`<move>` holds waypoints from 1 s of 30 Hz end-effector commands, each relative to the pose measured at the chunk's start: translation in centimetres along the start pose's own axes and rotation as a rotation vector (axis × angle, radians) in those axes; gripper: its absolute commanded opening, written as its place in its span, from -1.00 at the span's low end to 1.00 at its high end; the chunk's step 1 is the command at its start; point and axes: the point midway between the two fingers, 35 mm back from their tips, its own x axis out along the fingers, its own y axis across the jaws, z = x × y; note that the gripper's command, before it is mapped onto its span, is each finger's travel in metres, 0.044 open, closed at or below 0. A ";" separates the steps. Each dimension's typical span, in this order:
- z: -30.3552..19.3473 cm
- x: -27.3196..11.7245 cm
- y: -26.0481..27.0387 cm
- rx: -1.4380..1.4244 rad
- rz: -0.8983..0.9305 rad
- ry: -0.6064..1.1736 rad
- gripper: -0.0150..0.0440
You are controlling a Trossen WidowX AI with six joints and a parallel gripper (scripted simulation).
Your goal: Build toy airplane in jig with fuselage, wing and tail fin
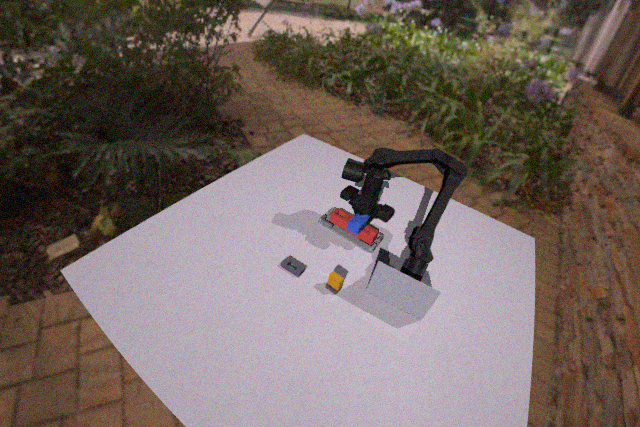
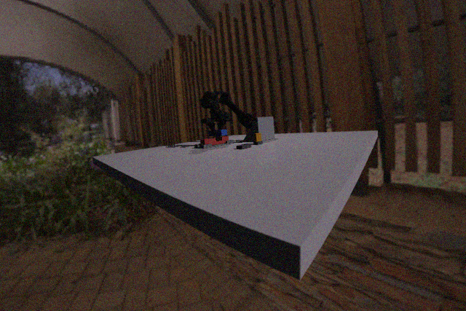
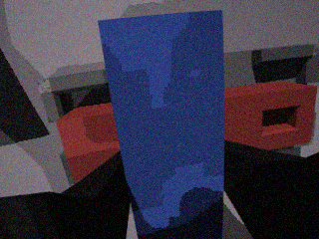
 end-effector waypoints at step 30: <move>0.0 0.0 0.0 0.001 0.000 0.000 1.00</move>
